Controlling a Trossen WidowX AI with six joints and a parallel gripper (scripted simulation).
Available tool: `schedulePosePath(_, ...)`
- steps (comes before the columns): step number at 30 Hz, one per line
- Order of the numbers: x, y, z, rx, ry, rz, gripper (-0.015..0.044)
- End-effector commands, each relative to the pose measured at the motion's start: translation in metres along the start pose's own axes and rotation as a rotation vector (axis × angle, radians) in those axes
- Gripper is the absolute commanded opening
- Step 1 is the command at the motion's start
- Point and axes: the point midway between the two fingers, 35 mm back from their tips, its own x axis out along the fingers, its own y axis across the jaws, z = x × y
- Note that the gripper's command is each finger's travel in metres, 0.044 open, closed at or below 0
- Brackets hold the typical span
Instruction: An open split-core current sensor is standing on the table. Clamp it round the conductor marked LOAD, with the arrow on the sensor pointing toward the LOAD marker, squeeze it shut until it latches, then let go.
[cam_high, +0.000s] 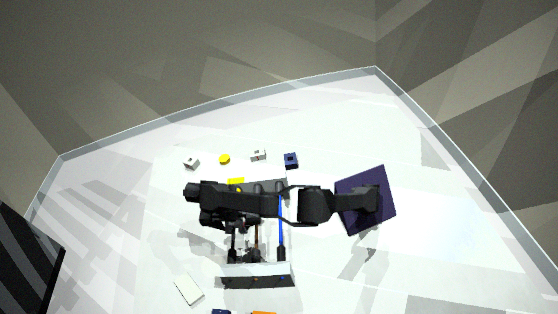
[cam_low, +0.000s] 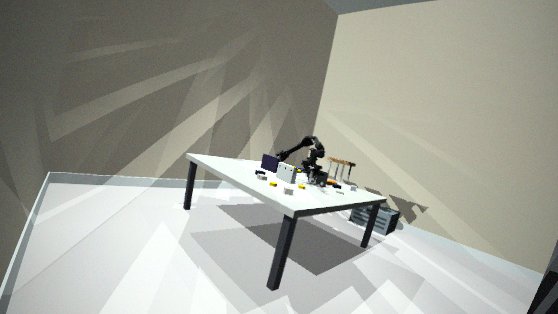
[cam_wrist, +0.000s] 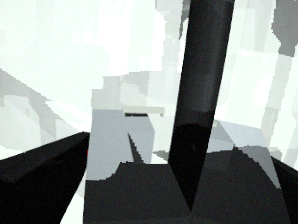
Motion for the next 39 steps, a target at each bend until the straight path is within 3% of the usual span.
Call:
schedulePosePath(1, -0.006, 0.002, 0.001, 0.003, 0.002, 0.063, 0.0)
schedulePosePath(9, -0.016, 0.001, 0.0, 0.008, 0.007, 0.188, 0.0)
schedulePosePath(26, -0.013, 0.001, 0.0, 0.005, 0.003, 0.173, 0.0)
schedulePosePath(39, -0.013, 0.001, 0.0, 0.005, 0.003, 0.173, 0.0341)
